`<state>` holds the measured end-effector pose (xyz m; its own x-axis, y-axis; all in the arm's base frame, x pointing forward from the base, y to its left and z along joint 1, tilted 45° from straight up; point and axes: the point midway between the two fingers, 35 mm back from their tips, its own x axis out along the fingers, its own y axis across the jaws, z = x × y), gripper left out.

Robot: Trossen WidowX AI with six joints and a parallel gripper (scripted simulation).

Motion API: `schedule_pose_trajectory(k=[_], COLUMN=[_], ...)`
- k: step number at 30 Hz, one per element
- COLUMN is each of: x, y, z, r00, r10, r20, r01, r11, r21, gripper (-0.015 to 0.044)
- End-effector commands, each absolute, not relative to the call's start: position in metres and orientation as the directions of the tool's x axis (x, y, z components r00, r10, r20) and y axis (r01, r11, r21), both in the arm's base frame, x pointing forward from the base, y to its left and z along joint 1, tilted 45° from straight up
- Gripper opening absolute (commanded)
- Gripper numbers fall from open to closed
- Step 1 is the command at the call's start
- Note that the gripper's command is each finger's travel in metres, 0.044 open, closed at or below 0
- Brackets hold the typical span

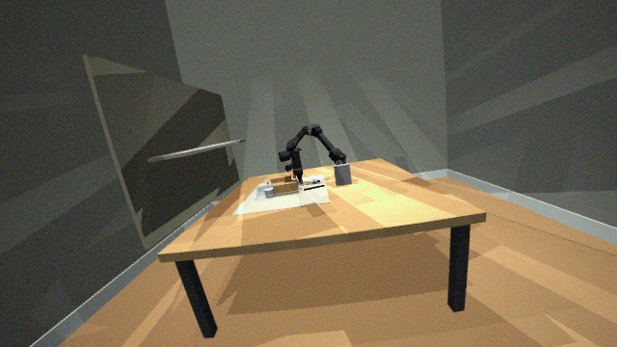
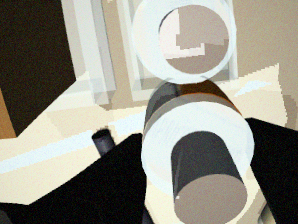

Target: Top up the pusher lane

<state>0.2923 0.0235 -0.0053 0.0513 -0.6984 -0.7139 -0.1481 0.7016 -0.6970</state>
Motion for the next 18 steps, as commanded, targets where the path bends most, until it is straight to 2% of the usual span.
schedule_pose_trajectory(k=[1,18], x=[0.3018,0.3097], y=[0.0254,0.0263], z=[-0.0033,-0.0030], r00=[0.074,0.074], r10=[-0.697,-0.697], r20=[-0.714,-0.714], r01=[-0.133,-0.132], r11=[0.702,0.702], r21=[-0.699,-0.699], gripper=[0.0000,0.0000])
